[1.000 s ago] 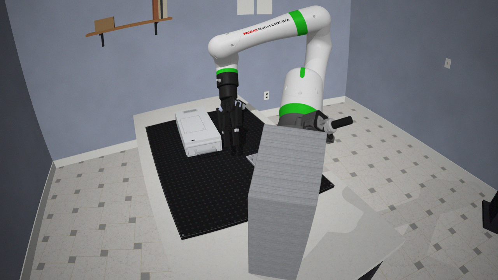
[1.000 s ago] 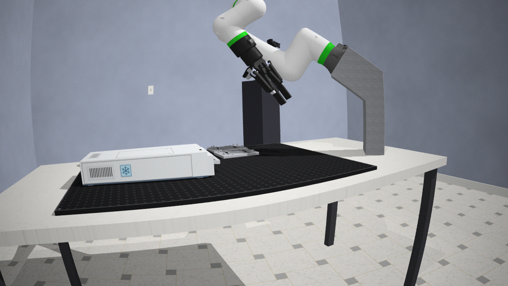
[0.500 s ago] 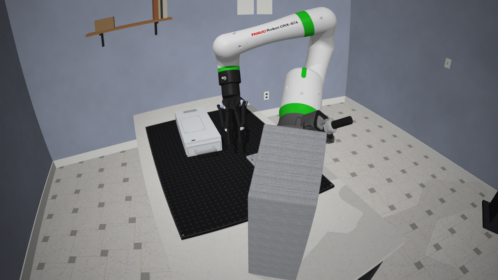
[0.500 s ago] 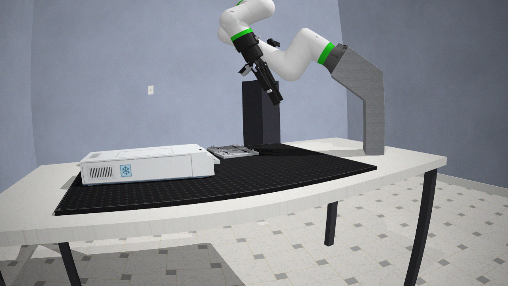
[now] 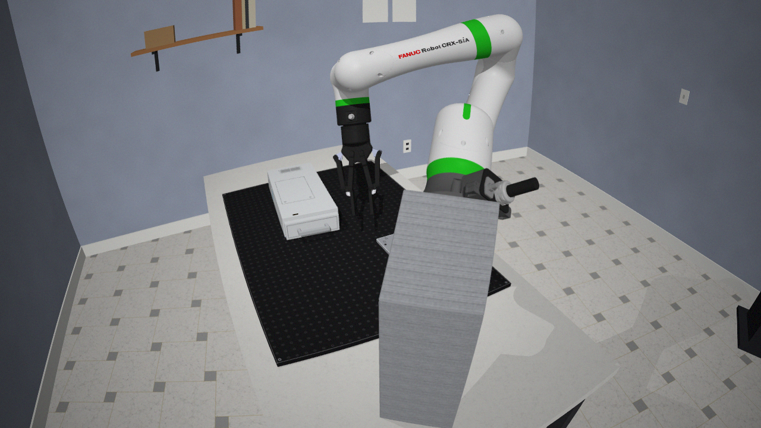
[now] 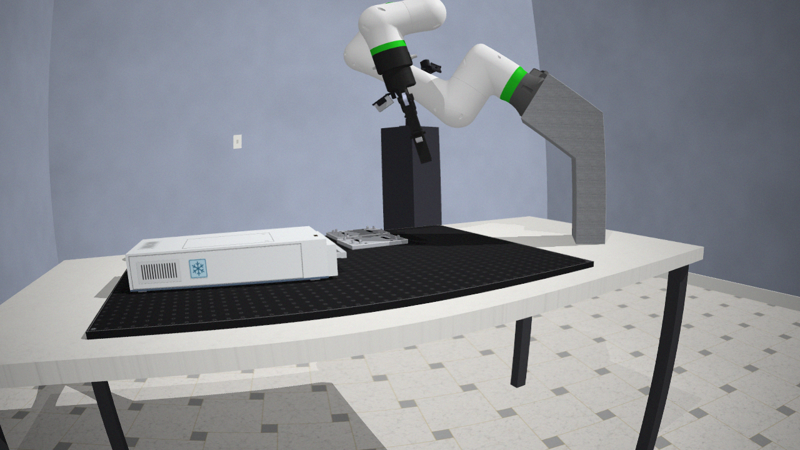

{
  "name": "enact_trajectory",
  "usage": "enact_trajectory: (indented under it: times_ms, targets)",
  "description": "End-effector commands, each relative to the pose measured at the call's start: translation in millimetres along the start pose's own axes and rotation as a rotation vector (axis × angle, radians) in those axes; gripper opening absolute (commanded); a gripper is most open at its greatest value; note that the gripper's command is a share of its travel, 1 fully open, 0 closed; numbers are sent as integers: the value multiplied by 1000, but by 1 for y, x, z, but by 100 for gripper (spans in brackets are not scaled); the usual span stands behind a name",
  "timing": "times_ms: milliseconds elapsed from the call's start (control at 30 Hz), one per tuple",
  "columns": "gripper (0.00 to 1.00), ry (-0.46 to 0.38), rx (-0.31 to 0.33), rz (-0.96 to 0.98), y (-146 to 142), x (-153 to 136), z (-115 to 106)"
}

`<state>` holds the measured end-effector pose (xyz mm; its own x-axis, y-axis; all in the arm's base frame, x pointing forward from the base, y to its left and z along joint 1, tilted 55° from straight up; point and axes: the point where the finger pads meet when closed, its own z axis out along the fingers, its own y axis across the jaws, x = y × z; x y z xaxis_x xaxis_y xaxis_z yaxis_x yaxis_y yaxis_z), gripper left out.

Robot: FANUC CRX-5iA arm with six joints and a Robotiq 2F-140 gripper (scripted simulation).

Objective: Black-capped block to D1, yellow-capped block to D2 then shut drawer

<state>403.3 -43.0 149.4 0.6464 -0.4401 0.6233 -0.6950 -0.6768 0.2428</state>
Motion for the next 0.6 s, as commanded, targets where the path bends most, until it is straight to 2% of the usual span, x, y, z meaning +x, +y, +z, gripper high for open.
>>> enact_trajectory:
  times_ms: [0, 400, 567]
  targets:
    - [35, 37, 9, -65, 0, 10, -6]
    - [35, 198, 31, -340, -2, 24, -19]
    - [35, 239, 33, -409, -3, 27, -22]
